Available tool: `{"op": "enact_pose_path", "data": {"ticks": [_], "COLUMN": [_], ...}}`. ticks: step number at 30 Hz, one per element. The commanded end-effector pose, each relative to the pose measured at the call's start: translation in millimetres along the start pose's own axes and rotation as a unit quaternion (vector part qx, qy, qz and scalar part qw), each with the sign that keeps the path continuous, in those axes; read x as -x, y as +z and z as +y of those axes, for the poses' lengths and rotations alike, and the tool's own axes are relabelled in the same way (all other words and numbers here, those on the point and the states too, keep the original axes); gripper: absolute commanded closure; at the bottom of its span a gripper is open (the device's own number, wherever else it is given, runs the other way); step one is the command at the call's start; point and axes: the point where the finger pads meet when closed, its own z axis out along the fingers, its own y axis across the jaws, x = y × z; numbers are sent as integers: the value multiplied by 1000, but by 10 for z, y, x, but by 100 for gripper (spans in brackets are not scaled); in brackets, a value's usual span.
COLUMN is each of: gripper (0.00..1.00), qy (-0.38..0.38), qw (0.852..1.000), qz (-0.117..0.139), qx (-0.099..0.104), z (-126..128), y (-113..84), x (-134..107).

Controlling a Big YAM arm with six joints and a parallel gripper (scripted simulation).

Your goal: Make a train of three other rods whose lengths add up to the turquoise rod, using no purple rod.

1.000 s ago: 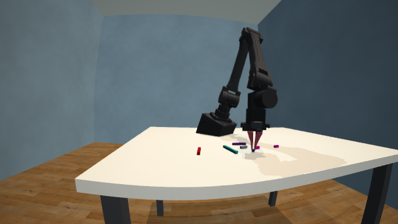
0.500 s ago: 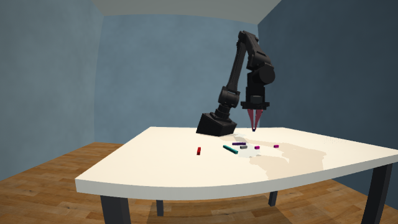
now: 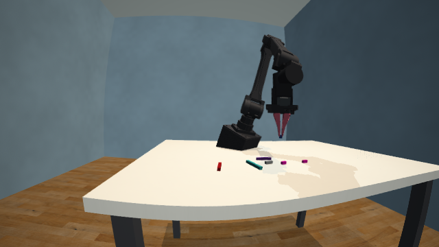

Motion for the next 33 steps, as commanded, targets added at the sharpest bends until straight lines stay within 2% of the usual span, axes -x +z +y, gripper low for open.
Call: {"op": "enact_pose_path", "data": {"ticks": [1, 4, 7, 10, 11, 12, 13, 14, 15, 16, 20, 24, 33], "gripper": [96, 96, 96, 96, 96, 96, 96, 96, 96, 96, 96, 96, 96], "qy": [-1, -25, -68, -67, -79, -79, -98, -98, -113, -113, -141, -144, -154], "qw": [1000, 1000, 998, 998, 997, 997, 995, 995, 994, 994, 990, 990, 988], "qz": [1, -7, -4, -1, 11, 11, 0, 1, -3, -3, -1, 4, 8], "qx": [-1, -1, -5, -5, -5, -5, -5, -5, -4, -4, -1, 1, 3], "z": [-73, -311, -811, -819, -1017, -1017, -1153, -1154, -1286, -1286, -1548, -1608, -1549], "y": [-24, -86, -80, -60, 4, 4, -58, -55, -73, -73, -49, -14, 8], "x": [-4, -37, -180, -185, -277, -277, -336, -337, -408, -408, -588, -641, -643]}}
